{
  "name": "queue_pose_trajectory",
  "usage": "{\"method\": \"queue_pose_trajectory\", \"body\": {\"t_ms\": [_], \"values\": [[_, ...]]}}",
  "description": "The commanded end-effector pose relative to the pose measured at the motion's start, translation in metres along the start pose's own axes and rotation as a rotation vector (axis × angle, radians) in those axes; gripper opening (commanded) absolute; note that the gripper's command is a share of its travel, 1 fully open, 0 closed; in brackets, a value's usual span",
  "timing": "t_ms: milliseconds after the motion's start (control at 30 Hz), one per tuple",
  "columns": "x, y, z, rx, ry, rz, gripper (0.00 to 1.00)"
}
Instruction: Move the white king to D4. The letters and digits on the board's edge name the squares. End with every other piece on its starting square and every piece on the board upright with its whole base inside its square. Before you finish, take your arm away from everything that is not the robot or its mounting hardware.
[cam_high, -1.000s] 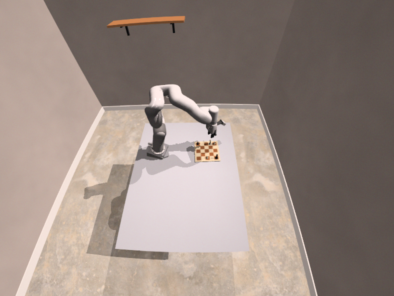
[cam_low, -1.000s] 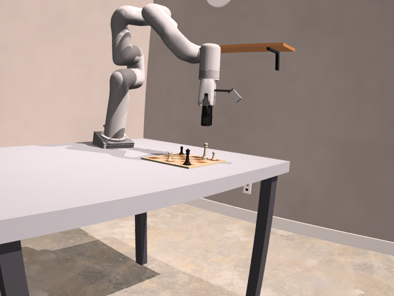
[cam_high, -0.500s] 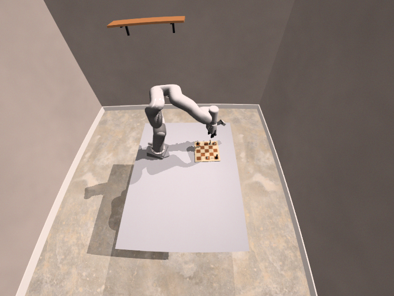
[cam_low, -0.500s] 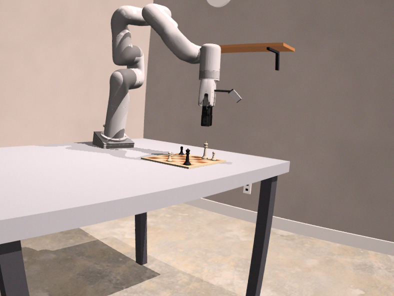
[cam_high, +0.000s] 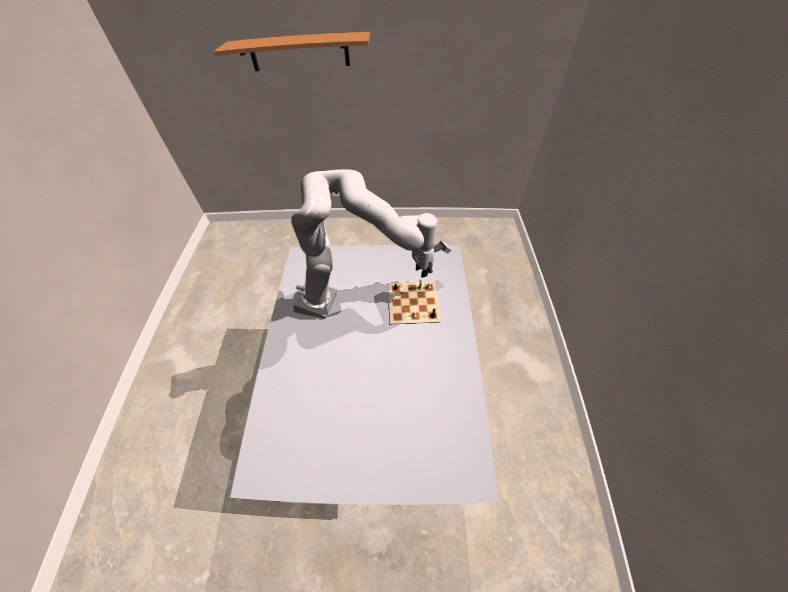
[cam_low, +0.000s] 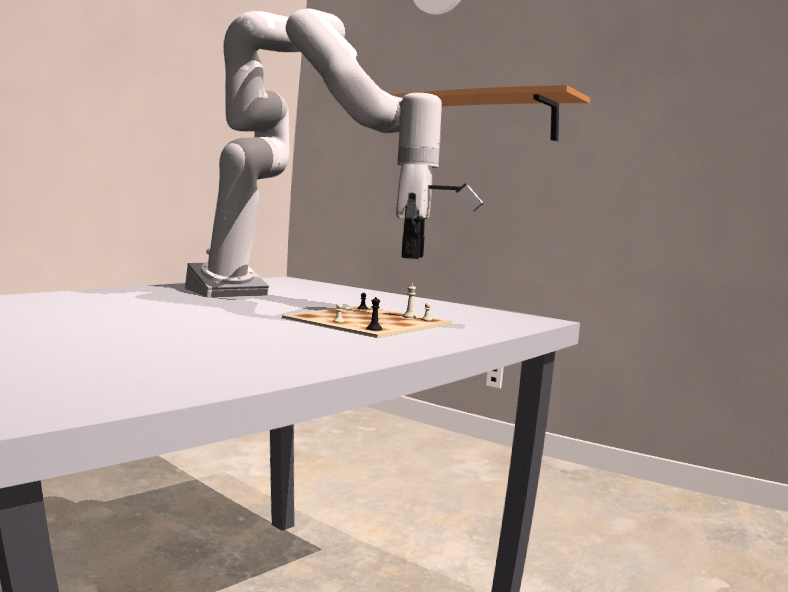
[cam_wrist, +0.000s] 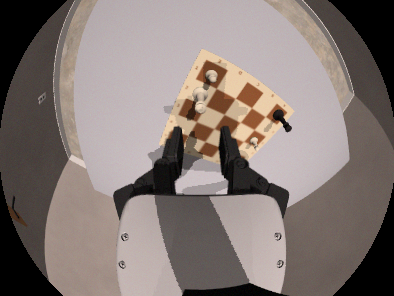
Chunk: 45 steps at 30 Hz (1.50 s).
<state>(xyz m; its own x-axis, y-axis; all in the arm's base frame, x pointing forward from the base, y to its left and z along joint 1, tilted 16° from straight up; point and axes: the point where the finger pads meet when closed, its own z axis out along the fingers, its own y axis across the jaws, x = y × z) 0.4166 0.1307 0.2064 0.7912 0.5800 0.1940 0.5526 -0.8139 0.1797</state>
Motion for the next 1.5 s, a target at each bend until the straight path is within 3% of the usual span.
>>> {"method": "queue_pose_trajectory", "body": {"t_ms": [0, 767, 1467], "values": [[0.001, 0.0, 0.007, -0.001, 0.004, 0.0, 0.42], [0.002, 0.0, 0.035, -0.001, 0.004, 0.0, 0.42], [0.002, 0.0, 0.039, -0.001, 0.004, 0.0, 0.42]]}}
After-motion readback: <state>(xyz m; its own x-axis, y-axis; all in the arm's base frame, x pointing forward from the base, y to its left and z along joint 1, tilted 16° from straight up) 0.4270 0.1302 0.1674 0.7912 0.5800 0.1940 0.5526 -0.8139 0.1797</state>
